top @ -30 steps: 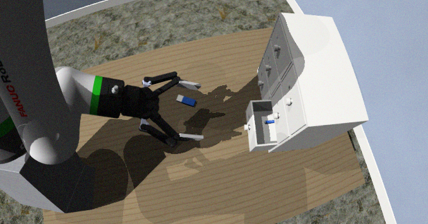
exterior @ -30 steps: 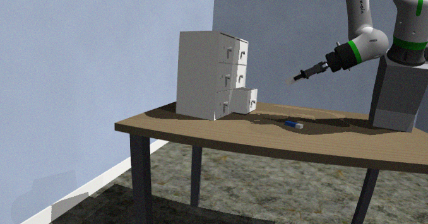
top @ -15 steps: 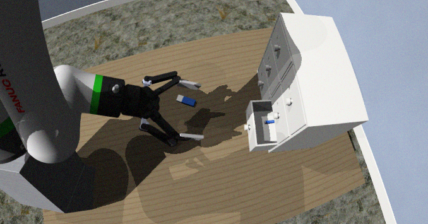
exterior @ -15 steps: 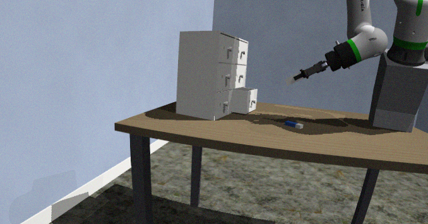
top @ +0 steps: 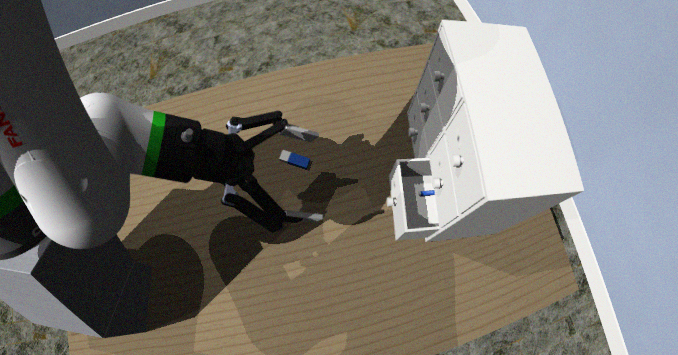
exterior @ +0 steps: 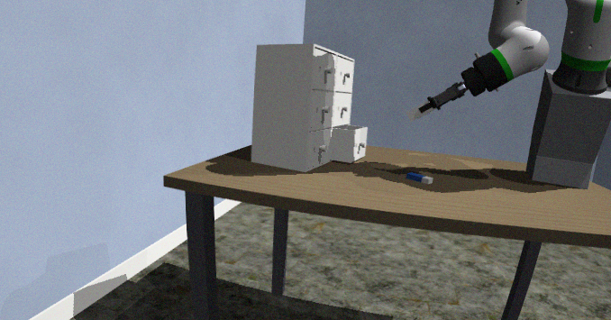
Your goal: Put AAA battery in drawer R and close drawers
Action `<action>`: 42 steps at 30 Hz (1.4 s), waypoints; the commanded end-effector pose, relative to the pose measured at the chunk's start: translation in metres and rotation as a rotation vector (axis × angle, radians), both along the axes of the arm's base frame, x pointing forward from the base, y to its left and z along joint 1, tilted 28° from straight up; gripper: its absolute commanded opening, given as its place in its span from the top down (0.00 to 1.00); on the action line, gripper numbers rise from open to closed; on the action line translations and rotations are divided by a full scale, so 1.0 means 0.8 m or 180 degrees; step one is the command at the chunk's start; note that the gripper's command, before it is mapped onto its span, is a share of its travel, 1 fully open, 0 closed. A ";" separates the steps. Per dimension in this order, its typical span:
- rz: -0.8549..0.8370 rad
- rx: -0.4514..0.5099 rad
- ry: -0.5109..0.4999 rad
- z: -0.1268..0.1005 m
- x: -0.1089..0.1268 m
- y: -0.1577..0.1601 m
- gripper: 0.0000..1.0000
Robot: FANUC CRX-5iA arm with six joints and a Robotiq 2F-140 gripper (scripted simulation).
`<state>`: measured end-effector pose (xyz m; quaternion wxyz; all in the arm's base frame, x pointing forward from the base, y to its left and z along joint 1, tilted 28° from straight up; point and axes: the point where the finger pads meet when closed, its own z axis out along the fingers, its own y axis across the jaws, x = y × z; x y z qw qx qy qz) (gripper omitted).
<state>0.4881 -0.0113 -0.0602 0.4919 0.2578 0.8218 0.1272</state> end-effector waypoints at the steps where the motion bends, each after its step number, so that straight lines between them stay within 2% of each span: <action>1: 0.0078 0.0057 0.0139 0.002 0.000 -0.001 0.00; 9: 0.0225 0.0152 0.0397 0.006 -0.001 -0.002 0.00; 42: 0.0615 0.0402 0.1108 0.017 -0.004 -0.008 0.00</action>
